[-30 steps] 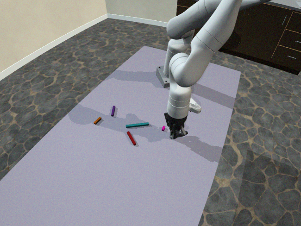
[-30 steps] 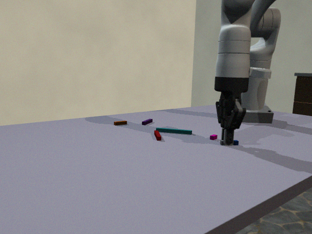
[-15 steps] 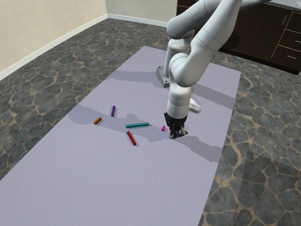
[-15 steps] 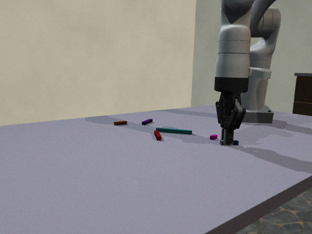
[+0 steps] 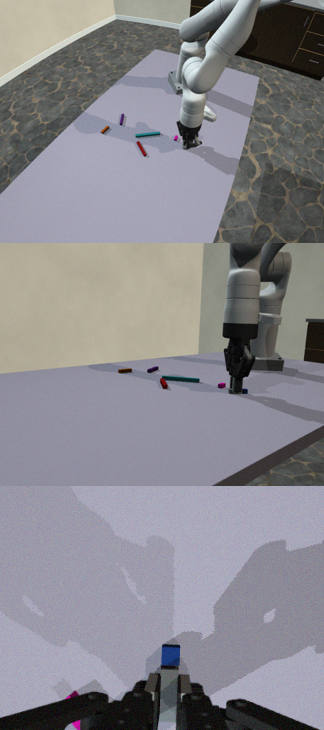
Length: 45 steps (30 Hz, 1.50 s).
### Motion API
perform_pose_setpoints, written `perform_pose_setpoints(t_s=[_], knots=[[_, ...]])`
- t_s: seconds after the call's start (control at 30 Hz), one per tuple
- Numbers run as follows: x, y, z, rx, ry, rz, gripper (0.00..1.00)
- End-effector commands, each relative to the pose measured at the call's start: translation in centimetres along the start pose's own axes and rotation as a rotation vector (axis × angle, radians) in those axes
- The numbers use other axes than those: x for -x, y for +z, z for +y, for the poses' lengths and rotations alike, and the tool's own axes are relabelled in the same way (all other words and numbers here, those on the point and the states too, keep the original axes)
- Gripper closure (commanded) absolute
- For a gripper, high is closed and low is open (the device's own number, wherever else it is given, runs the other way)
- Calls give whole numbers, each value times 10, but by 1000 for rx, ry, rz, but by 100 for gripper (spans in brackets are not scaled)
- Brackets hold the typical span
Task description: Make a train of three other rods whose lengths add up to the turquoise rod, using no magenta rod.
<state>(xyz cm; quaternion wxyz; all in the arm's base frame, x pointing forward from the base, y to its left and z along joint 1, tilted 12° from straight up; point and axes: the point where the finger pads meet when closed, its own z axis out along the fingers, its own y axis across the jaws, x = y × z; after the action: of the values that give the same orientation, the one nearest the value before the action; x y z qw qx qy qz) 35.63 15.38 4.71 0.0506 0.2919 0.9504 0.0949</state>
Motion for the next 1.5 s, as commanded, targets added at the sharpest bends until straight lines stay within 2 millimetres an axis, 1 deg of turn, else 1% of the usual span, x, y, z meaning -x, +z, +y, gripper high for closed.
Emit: perform_pose_setpoints(t_s=[0.0, 0.03, 0.07, 0.13, 0.17, 0.23, 0.27, 0.4, 0.43, 0.5, 0.53, 1.0, 1.17, 1.4, 1.47], knots=[[0, 0, 0, 1, 0, 0, 95], [0, 0, 0, 1, 0, 0, 95], [0, 0, 0, 1, 0, 0, 92], [0, 0, 0, 1, 0, 0, 92], [0, 0, 0, 1, 0, 0, 88], [0, 0, 0, 1, 0, 0, 88], [0, 0, 0, 1, 0, 0, 84], [0, 0, 0, 1, 0, 0, 84], [0, 0, 0, 1, 0, 0, 80], [0, 0, 0, 1, 0, 0, 80], [0, 0, 0, 1, 0, 0, 76], [0, -2, 0, 1, 0, 0, 76], [0, -15, 0, 1, 0, 0, 76], [0, -50, 0, 1, 0, 0, 76], [0, -50, 0, 1, 0, 0, 76]])
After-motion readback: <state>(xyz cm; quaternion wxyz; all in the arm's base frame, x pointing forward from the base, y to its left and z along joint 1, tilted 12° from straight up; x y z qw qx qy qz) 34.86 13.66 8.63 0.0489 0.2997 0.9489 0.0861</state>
